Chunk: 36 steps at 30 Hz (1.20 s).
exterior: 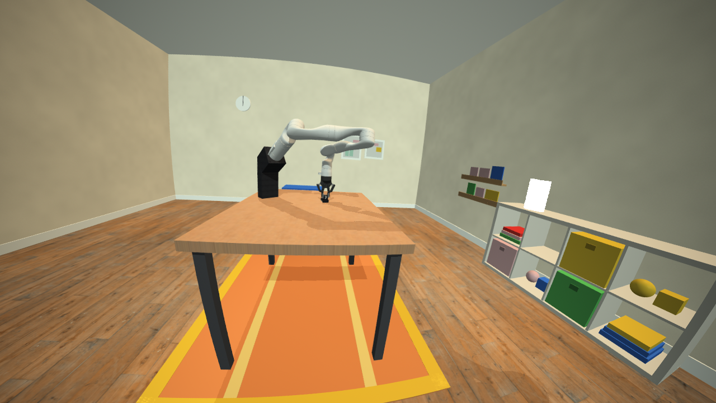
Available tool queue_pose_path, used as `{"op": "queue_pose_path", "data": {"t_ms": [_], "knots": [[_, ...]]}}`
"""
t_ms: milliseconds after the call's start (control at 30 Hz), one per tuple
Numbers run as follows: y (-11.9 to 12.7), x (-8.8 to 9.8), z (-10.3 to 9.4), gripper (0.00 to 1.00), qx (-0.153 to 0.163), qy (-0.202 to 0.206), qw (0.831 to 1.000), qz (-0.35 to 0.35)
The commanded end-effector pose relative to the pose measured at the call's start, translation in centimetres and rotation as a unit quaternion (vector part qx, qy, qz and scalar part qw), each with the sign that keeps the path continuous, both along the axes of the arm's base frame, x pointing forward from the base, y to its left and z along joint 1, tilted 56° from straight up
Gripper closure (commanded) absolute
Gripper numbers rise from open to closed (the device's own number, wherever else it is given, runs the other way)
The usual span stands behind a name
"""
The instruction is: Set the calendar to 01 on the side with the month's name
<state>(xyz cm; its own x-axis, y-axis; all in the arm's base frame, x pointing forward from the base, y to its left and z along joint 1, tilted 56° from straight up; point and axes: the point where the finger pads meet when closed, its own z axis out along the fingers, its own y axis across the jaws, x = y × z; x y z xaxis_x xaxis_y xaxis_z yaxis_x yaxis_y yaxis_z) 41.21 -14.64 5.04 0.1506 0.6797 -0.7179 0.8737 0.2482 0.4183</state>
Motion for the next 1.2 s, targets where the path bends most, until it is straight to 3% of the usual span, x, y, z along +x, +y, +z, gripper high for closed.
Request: {"op": "queue_pose_path", "data": {"t_ms": [0, 1167], "knots": [[-0.03, 0.04, -0.04, 0.72, 0.000, 0.000, 1.000, 0.000], [-0.54, 0.38, -0.45, 0.72, 0.000, 0.000, 1.000, 0.000]]}}
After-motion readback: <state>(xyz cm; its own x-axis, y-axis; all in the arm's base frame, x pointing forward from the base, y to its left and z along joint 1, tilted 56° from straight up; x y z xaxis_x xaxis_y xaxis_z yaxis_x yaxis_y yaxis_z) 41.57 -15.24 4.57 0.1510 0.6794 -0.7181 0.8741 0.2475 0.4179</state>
